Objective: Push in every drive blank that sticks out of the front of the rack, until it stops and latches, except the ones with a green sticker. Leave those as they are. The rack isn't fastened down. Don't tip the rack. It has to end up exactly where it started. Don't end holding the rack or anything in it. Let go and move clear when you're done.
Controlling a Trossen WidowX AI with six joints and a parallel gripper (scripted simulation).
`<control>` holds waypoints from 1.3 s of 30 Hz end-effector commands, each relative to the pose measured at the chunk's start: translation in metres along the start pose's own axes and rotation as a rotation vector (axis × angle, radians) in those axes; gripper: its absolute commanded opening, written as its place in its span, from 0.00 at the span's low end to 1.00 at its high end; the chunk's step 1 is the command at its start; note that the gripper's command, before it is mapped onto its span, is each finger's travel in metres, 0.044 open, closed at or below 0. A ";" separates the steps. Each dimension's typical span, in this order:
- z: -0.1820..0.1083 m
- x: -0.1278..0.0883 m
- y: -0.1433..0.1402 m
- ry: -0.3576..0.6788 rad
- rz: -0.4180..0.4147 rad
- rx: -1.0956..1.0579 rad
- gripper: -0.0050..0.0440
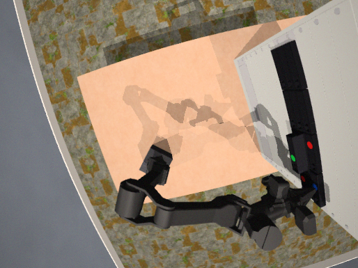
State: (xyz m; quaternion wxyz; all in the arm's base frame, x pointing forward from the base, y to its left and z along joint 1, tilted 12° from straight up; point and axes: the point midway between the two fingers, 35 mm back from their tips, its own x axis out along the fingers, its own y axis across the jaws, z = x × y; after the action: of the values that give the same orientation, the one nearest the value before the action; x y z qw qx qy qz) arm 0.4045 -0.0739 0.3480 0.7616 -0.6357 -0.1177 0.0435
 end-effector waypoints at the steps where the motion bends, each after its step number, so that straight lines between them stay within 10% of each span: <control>1: 0.002 0.001 -0.016 0.005 -0.036 -0.024 0.10; 39: 0.002 0.007 -0.018 0.005 -0.036 -0.024 0.10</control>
State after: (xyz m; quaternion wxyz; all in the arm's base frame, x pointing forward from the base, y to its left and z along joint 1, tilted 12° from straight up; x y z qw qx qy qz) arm 0.4076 -0.0733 0.3486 0.7619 -0.6356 -0.1167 0.0439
